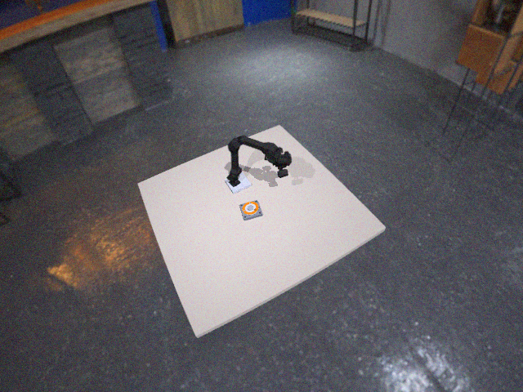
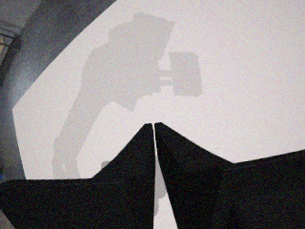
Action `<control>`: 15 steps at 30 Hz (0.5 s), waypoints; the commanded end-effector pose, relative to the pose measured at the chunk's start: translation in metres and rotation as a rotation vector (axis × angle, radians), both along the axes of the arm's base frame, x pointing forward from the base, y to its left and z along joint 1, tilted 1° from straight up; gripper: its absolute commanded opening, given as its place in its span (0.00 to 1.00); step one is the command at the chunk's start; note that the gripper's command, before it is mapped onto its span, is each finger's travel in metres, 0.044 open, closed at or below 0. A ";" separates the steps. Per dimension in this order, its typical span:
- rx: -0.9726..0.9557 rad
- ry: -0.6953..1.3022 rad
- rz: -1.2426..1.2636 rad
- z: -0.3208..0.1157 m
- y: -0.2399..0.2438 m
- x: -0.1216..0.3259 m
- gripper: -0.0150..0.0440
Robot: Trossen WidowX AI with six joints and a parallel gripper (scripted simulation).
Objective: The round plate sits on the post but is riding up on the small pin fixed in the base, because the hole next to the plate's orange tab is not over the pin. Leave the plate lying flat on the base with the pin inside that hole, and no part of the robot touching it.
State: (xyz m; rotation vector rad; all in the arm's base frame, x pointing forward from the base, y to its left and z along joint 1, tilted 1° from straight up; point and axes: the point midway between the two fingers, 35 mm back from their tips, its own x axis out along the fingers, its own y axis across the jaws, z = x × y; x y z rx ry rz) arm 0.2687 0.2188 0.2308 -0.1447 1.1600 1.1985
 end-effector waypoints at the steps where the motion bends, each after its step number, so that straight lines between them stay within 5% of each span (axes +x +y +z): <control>1: -0.137 0.047 -0.211 -0.029 -0.047 0.029 0.25; 15: -0.629 0.252 -1.038 -0.112 -0.265 0.050 0.25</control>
